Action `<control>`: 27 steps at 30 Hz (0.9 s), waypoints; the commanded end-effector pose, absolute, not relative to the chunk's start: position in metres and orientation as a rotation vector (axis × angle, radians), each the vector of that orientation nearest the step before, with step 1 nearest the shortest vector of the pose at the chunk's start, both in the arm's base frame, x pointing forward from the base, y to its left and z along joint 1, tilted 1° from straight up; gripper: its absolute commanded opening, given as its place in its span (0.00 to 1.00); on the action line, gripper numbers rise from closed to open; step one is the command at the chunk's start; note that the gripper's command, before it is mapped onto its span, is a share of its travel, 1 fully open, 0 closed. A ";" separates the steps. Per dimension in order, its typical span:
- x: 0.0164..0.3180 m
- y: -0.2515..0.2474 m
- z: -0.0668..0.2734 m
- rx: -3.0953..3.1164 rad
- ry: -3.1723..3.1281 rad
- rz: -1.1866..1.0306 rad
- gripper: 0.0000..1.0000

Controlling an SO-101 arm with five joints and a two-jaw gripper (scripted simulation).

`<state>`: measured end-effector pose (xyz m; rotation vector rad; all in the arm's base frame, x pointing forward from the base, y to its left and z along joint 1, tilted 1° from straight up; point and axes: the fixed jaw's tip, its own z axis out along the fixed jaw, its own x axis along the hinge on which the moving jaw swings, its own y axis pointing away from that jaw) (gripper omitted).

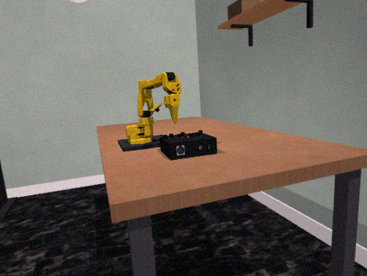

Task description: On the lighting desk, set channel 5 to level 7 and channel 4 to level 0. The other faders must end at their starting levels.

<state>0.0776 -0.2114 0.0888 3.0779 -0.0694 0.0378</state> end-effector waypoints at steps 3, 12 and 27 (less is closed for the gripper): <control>0.075 -0.202 0.093 3.082 -0.067 0.037 0.00; 0.069 -0.186 0.094 3.099 -0.067 0.027 0.00; 0.064 -0.174 0.093 3.111 -0.067 0.019 0.00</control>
